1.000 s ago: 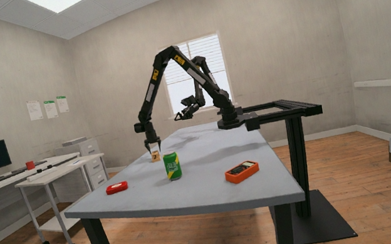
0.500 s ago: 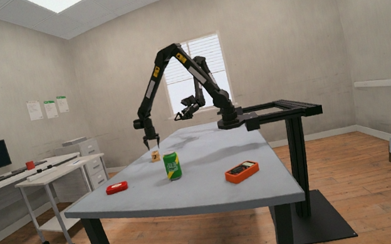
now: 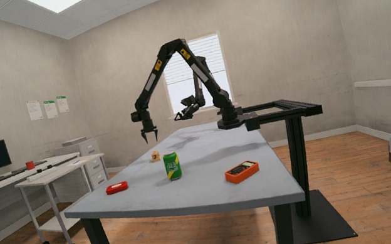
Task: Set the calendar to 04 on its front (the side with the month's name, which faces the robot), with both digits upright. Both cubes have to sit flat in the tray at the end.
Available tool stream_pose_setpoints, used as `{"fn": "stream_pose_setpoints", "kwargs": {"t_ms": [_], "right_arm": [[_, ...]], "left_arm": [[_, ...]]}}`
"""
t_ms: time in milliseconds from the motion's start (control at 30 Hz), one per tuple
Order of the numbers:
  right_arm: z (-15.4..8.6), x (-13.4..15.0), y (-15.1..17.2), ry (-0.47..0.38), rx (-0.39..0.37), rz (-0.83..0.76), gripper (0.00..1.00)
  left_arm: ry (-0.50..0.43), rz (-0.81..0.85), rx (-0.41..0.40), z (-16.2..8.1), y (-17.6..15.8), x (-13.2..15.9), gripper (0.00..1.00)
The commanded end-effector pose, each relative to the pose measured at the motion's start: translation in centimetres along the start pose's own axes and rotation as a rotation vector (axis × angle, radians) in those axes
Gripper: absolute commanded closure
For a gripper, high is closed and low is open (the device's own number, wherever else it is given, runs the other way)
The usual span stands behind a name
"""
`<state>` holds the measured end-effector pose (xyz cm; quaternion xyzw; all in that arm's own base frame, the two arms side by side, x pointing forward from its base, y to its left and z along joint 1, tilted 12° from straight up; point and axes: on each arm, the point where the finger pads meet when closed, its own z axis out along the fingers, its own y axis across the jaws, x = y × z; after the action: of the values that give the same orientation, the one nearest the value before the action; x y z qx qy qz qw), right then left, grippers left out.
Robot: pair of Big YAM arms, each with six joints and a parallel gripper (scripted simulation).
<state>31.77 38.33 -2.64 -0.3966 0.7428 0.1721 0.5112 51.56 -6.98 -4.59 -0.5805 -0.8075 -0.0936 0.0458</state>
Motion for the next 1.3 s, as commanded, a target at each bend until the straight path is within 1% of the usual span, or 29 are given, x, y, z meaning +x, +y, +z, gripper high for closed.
{"fn": "stream_pose_setpoints", "kwargs": {"t_ms": [0,100,133,167,200,233,267,500,600,667,900,1067,1167,1233,1267], "right_arm": [[0.2,-0.8,-0.2,-0.019,0.003,-0.001,0.0],[0.2,-0.8,-0.2,-0.019,0.003,-0.001,0.0],[0.2,-0.8,-0.2,-0.019,0.003,-0.001,0.0],[0.2,-0.8,-0.2,-0.019,0.003,-0.001,0.0],[0.2,-0.8,-0.2,-0.019,0.003,-0.001,0.0],[0.2,-0.8,-0.2,-0.019,0.003,-0.001,0.0],[0.2,-0.8,-0.2,-0.019,0.003,-0.001,0.0],[0.2,-0.8,-0.2,-0.019,0.003,-0.001,0.0],[0.2,-0.8,-0.2,-0.019,0.003,-0.001,0.0],[0.2,-0.8,-0.2,-0.019,0.003,-0.001,0.0],[0.2,-0.8,-0.2,-0.019,0.003,-0.001,0.0],[0.2,-0.8,-0.2,-0.019,0.003,-0.001,0.0],[0.2,-0.8,-0.2,-0.019,0.003,-0.001,0.0],[0.2,-0.8,-0.2,-0.019,0.003,-0.001,0.0],[0.2,-0.8,-0.2,-0.019,0.003,-0.001,0.0]], "left_arm": [[0.007,0.001,0.018,0.8,0.4,0.2,0.35],[0.006,0.008,0.017,0.8,0.2,-0.1,0.35],[-0.004,0.01,-0.001,-0.2,0.5,-0.2,0.35],[-0.005,-0.023,-0.003,-0.2,0.6,-0.2,0.24],[-0.023,-0.055,-0.028,-1.3,1.2,0.0,0.13],[-0.033,-0.092,-0.038,-1.2,1.6,0.2,0.01],[-0.034,-0.134,-0.031,-0.5,0.7,0.7,0.0],[-0.187,-0.437,-0.119,-0.2,0.6,1.2,0.0],[-0.246,-0.53,-0.152,-0.2,0.2,0.8,0.0],[-0.246,-0.53,-0.152,-0.2,0.2,0.8,0.0],[-0.401,-0.827,-0.235,0.1,0.1,1.6,0.0],[-0.505,-0.981,-0.282,0.0,-0.5,1.0,0.0],[-0.536,-1.067,-0.3,1.4,-1.2,1.2,0.0],[-0.536,-1.067,-0.3,1.4,-1.2,1.2,0.0],[-0.538,-1.083,-0.305,1.9,-1.4,1.2,0.0]]}}
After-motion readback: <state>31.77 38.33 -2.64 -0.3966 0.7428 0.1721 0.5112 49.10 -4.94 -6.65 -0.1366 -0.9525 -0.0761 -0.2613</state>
